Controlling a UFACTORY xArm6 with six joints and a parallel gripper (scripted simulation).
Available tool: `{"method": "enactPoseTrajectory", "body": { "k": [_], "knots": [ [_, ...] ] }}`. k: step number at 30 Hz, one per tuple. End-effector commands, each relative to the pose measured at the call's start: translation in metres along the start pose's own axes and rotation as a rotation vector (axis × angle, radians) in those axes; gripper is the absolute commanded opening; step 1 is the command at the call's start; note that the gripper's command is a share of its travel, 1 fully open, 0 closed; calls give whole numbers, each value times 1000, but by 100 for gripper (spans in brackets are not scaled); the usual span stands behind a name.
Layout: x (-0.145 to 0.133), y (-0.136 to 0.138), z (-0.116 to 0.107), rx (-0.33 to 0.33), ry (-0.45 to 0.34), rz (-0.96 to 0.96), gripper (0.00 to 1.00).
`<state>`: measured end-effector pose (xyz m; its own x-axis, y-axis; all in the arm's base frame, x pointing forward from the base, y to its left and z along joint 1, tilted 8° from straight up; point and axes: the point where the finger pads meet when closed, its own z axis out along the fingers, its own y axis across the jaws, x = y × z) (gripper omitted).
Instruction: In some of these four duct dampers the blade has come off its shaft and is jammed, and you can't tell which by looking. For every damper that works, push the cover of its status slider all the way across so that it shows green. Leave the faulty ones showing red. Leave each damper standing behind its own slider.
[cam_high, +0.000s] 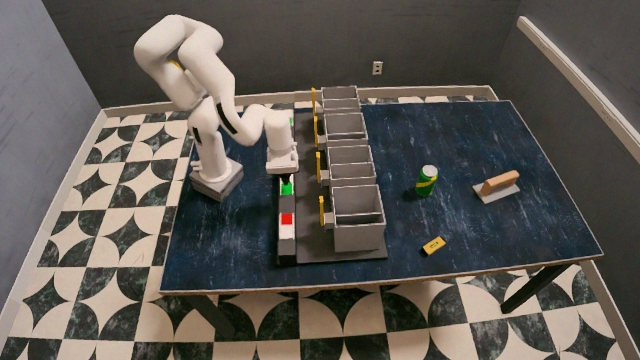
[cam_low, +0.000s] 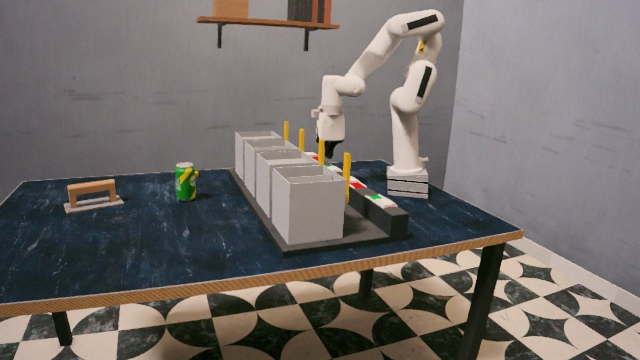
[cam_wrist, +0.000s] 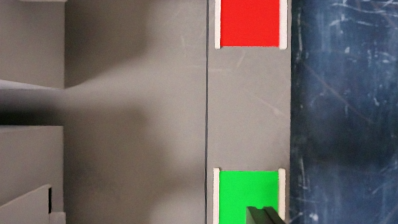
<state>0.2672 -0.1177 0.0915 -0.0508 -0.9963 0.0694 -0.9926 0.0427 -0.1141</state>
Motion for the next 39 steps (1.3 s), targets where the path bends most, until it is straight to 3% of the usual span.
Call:
{"method": "enactPoseTrajectory", "body": {
  "k": [1, 14, 15, 24, 39],
  "knots": [
    [0, 0, -7, 2, 1, 0, 0],
    [0, 0, -7, 2, 1, 0, 0],
    [0, 0, -7, 2, 1, 0, 100],
    [0, 0, -14, 2, 1, 0, 100],
    [0, 0, -55, 2, 1, 0, 100]
  ]
}}
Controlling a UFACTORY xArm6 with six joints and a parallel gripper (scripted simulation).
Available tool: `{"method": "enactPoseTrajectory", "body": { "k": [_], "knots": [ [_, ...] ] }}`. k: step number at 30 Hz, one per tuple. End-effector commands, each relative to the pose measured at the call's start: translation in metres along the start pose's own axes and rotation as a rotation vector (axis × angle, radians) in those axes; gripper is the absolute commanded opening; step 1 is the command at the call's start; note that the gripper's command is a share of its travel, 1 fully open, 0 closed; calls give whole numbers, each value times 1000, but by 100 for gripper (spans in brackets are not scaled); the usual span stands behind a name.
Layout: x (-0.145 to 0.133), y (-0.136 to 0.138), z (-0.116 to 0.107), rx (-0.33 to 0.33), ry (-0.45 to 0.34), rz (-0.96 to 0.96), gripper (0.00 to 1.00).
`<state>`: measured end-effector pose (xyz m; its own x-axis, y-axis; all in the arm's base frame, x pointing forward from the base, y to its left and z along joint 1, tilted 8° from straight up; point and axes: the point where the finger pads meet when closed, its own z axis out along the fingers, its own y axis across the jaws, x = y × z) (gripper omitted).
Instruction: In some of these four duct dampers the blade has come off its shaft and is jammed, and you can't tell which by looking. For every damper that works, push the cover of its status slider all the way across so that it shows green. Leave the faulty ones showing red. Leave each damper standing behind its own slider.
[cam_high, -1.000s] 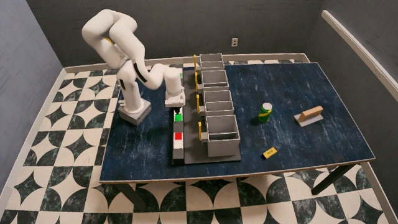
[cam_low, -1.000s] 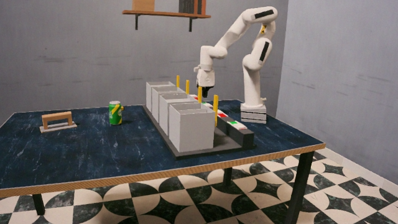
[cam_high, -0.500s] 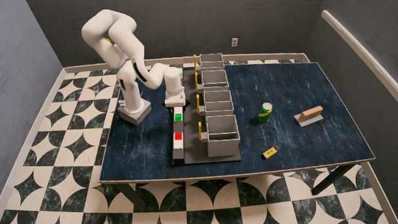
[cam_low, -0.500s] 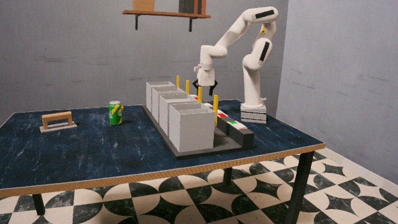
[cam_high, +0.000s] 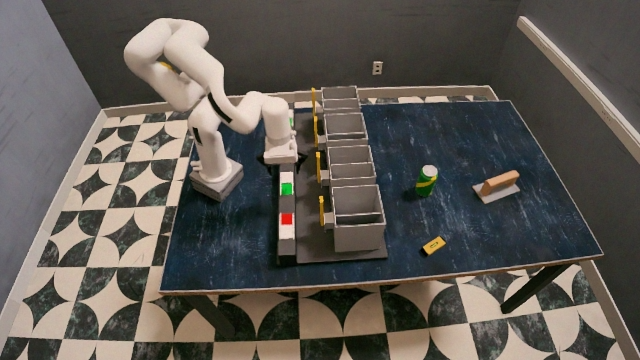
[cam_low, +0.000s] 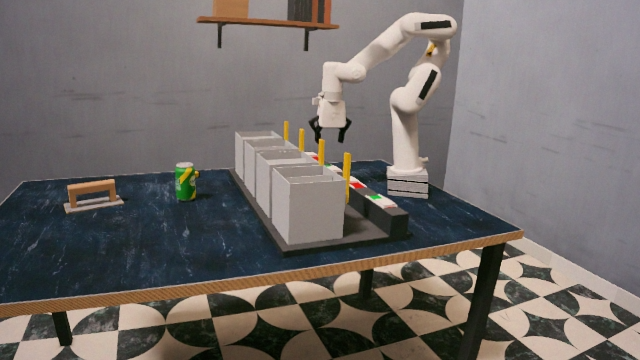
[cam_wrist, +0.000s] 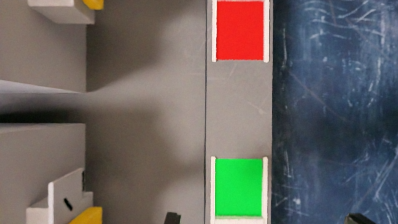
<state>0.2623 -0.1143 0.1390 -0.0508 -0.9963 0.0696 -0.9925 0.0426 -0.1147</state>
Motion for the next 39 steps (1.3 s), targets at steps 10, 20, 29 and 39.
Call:
{"method": "enactPoseTrajectory", "body": {
  "k": [10, 20, 29, 39],
  "knots": [
    [0, 0, -17, 1, 1, 0, 100],
    [0, 0, -17, 1, 1, 0, 100],
    [0, 0, -17, 1, 1, 0, 100],
    [0, 0, -17, 1, 1, 0, 100]
  ]
}}
